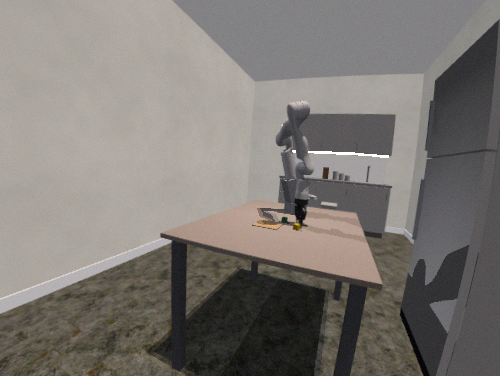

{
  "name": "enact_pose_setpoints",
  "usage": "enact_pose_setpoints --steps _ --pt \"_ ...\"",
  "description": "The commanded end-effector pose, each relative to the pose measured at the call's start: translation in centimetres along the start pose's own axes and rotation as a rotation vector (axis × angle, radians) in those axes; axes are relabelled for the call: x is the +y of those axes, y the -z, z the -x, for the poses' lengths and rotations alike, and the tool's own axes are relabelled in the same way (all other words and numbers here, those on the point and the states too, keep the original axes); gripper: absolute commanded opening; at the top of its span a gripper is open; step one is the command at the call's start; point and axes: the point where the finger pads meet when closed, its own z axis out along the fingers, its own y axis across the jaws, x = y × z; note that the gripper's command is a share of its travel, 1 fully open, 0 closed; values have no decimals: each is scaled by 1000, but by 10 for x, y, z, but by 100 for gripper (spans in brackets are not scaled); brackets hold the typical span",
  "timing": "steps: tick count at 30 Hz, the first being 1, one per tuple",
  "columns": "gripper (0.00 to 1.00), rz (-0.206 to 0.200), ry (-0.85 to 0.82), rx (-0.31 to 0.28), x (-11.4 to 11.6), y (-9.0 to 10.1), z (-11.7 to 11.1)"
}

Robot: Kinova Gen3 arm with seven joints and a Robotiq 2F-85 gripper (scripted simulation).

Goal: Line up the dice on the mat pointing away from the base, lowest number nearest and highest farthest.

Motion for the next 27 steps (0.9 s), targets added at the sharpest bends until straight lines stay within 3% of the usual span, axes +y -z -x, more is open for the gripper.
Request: enact_pose_setpoints --steps 1,10,11,27 --pt "46 1 0 0 1 1 0" --pt "46 1 0 0 1 1 0" --pt "26 1 0 0 1 1 0" --pt "26 1 0 0 1 1 0"
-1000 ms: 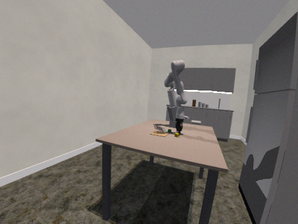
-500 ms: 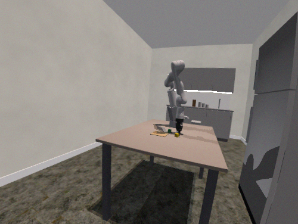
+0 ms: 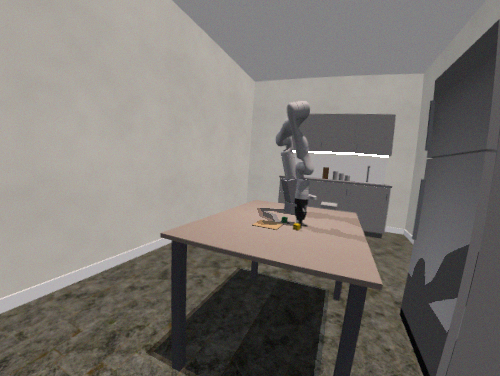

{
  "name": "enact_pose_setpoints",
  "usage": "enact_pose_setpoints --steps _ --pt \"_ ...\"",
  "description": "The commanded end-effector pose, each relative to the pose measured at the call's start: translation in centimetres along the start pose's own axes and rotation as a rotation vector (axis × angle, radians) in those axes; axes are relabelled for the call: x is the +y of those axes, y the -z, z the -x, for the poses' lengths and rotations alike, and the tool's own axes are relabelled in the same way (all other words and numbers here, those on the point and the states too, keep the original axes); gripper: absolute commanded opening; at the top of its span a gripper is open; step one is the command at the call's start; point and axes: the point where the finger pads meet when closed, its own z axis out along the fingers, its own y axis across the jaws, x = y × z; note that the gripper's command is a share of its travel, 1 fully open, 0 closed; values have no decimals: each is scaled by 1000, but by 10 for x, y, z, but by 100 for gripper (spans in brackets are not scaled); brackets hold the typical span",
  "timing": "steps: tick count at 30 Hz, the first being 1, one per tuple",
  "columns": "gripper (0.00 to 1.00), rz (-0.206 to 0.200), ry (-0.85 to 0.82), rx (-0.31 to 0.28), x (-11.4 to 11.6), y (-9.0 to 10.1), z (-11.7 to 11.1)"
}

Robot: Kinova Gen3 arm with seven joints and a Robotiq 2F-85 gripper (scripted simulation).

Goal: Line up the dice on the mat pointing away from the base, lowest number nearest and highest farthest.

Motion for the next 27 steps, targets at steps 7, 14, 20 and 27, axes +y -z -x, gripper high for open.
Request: enact_pose_setpoints --steps 7,14,20,27 --pt "26 1 0 0 1 0 0" --pt "26 1 0 0 1 0 0" --pt "26 1 0 0 1 1 0" --pt "26 1 0 0 1 13 0"
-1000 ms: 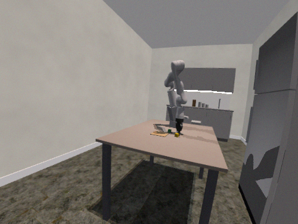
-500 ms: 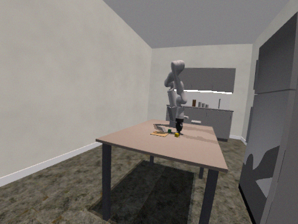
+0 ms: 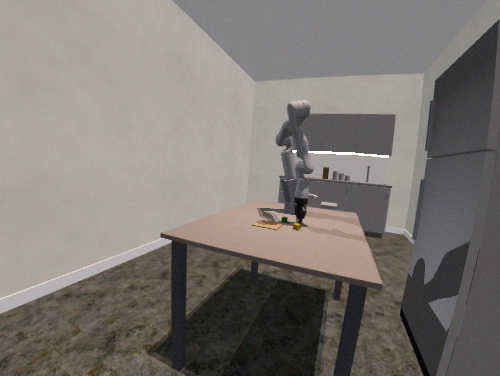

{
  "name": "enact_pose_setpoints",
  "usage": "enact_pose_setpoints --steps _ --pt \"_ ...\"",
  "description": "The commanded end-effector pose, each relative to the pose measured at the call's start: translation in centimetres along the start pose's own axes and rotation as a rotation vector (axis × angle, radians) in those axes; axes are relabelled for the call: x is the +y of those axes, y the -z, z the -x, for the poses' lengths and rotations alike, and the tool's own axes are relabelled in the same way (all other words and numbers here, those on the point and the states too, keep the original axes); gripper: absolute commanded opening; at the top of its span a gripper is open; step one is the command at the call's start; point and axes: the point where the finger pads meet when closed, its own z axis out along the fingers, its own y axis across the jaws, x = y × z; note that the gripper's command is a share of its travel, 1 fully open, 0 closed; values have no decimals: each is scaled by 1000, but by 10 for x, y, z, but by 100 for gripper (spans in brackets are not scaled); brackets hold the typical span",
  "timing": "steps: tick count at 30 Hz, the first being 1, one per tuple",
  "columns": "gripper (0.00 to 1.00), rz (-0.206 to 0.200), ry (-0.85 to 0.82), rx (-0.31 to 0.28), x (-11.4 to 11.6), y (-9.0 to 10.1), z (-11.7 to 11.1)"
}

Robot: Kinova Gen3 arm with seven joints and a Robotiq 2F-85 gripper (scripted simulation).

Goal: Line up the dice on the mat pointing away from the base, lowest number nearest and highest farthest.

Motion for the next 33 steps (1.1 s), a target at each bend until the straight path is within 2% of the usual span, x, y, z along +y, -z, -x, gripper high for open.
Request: enact_pose_setpoints --steps 1,12,14,22,33 --pt "26 8 3 0 3 12 -1" --pt "26 8 3 0 3 71 -1" --pt "26 8 3 0 3 71 -1" --pt "26 8 3 0 3 92 -1" --pt "26 8 3 0 3 95 -1"
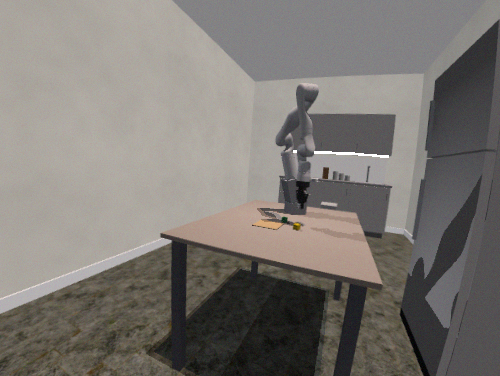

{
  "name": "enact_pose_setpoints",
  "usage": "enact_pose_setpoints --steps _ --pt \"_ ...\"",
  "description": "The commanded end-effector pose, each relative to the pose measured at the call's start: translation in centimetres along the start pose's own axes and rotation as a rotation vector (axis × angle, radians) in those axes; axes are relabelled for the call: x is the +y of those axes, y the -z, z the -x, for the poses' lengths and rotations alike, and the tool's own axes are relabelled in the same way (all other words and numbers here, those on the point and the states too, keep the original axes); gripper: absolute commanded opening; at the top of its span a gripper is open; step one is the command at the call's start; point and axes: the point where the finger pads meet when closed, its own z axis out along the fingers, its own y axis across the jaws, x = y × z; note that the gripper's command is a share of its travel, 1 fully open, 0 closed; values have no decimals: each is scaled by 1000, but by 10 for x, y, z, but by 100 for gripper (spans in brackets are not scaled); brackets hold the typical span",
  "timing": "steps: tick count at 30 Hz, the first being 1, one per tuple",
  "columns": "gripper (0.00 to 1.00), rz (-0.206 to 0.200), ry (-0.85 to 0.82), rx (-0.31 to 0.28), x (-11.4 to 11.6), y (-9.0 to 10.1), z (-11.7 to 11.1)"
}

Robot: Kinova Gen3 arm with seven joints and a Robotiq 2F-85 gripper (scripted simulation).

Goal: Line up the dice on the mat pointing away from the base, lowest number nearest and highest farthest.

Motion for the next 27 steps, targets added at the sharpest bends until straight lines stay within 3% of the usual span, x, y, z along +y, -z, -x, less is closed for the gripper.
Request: enact_pose_setpoints --steps 1,9,13,15,23,27 --pt "26 3 2 0 1 1 -1" --pt "26 1 -41 2 0 1 10" --pt "26 -1 -176 7 -5 2 46" --pt "26 -1 -176 7 -5 2 46" --pt "26 0 -518 3 -33 6 136" --pt "26 1 -582 0 -40 7 153"
